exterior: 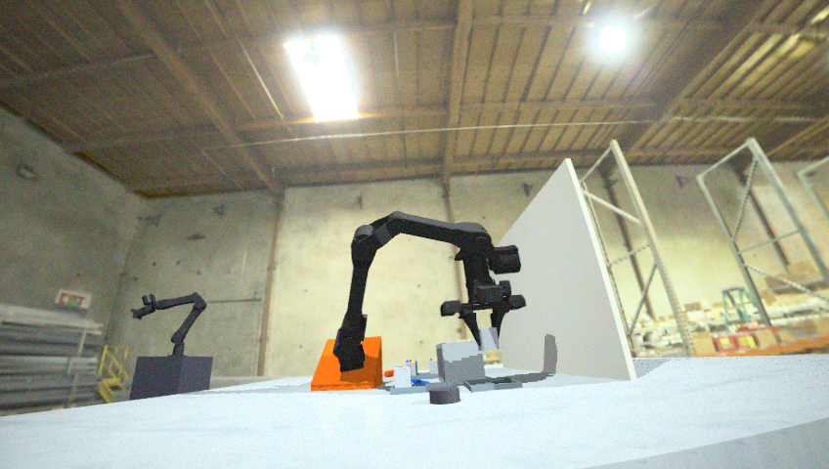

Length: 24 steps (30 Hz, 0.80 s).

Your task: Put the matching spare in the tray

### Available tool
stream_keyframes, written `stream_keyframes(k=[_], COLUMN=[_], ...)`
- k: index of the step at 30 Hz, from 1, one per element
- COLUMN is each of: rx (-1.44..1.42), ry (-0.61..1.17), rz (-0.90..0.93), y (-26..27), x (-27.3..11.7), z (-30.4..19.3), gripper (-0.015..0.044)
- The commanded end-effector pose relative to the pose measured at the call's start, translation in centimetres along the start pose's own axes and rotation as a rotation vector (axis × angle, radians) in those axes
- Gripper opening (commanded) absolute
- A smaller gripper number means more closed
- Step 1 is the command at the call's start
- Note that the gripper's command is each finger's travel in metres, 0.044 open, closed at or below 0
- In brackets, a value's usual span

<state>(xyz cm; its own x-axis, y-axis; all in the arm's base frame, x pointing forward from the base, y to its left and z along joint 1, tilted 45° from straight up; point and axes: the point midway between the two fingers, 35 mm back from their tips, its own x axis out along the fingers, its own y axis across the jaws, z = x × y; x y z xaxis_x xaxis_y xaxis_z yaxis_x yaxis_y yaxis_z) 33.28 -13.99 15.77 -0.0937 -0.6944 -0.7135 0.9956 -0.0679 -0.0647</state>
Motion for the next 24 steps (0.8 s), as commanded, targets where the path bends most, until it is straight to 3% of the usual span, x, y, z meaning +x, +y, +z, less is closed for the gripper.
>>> stream_keyframes(k=[1,24], rx=[-0.005,-0.004], ry=[-0.005,-0.007], rz=[-0.001,-0.005], y=[0.0,-0.1], x=[0.3,2.2], z=[0.0,0.1], gripper=[0.0000,0.0000])
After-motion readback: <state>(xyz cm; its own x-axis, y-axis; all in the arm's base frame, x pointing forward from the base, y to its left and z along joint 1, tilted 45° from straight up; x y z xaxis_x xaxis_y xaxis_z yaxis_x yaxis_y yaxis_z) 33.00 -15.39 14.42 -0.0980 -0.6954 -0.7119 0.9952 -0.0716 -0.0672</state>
